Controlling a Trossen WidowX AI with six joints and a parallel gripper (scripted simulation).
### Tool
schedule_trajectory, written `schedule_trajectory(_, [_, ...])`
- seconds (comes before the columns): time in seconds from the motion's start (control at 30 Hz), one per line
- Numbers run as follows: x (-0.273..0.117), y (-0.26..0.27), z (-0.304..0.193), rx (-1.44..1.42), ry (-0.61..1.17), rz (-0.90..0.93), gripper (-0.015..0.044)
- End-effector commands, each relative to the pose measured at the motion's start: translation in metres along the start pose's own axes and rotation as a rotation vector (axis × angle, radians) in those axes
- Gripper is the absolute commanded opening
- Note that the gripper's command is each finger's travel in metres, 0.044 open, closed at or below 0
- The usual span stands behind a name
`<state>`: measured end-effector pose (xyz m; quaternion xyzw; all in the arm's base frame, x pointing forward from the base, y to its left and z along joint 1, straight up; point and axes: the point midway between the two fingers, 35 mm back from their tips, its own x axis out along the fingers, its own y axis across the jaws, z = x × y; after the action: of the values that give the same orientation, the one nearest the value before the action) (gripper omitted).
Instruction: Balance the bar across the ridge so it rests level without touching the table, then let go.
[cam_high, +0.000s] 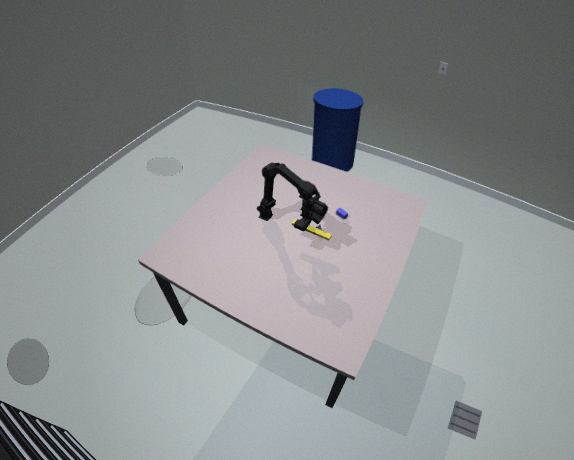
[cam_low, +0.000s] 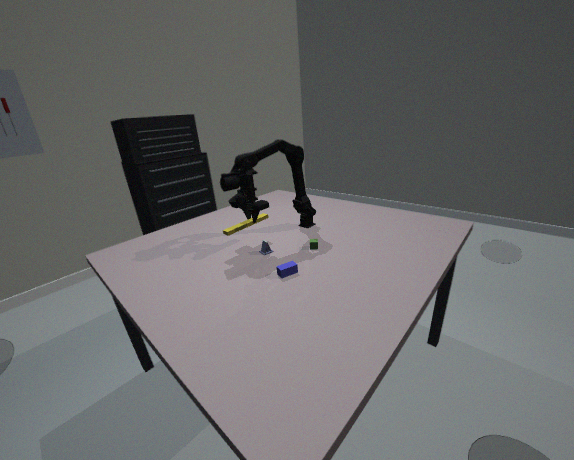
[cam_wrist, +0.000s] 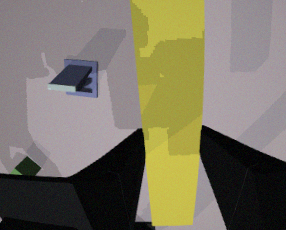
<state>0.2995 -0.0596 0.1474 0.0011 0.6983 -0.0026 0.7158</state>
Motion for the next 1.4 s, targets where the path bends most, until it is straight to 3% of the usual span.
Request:
schedule_trajectory(0.0, [-0.001, 0.014, 0.001, 0.029, 0.001, -0.002, 0.0])
schedule_trajectory(0.8, [-0.002, 0.103, -0.004, 0.189, 0.002, 0.006, 0.0])
schedule_trajectory(1.37, [0.021, 0.106, -0.003, 0.19, 0.002, 0.006, 0.0])
